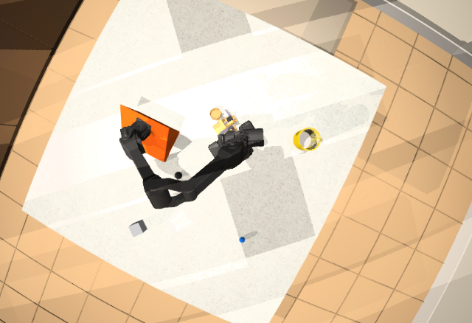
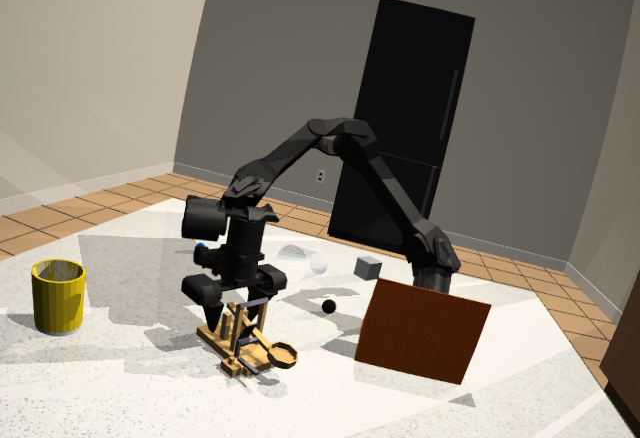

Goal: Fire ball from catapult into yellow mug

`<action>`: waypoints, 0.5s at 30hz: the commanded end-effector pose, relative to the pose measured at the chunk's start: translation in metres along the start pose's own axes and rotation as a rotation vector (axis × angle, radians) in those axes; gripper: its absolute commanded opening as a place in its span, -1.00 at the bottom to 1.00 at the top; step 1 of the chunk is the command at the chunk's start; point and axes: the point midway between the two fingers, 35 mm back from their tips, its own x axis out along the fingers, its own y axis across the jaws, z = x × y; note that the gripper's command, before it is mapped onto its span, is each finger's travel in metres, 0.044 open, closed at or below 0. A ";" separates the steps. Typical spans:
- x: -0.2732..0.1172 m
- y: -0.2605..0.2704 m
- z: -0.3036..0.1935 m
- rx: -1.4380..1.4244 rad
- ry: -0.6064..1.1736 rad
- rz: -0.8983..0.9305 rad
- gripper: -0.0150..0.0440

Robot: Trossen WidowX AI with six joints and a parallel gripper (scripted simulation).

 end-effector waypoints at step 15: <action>-0.012 0.001 0.000 0.000 0.000 0.002 -0.29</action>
